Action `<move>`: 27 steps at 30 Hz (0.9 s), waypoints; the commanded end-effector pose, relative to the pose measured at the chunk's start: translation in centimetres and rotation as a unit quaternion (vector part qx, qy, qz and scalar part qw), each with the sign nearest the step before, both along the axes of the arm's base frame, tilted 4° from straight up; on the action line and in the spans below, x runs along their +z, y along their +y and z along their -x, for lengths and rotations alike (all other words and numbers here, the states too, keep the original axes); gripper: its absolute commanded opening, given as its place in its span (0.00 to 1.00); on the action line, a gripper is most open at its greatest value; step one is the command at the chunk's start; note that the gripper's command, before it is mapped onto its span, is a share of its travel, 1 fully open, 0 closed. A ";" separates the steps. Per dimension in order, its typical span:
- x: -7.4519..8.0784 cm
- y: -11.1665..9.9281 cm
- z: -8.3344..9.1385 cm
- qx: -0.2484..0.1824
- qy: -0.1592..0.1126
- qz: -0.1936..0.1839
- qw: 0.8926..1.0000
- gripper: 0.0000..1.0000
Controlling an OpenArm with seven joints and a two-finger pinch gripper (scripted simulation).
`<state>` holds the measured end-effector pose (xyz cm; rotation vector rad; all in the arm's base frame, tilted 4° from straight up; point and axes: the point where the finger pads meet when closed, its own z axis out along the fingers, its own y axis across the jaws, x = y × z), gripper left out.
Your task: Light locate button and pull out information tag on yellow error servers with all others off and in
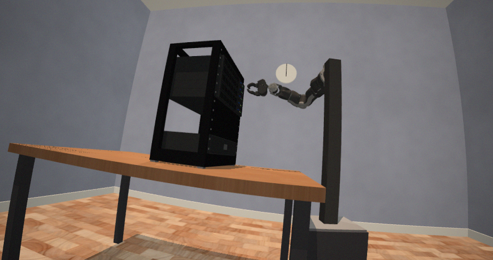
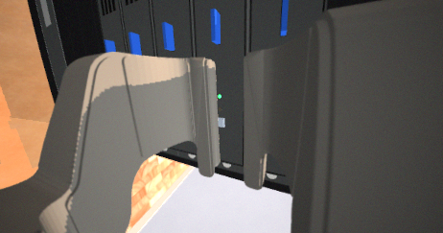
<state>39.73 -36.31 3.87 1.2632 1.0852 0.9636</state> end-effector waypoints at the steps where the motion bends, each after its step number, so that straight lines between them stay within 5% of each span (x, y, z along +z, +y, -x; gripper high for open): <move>1: 0.3 0.0 0.2 -0.004 -0.017 -0.004 1.000 0.10; 9: -2.0 0.8 0.9 -0.004 -0.017 -0.004 1.000 0.10; 24: -10.0 3.6 3.0 -0.005 -0.017 -0.004 1.000 0.10; 27: -10.6 3.7 3.2 -0.005 -0.017 -0.004 1.000 0.10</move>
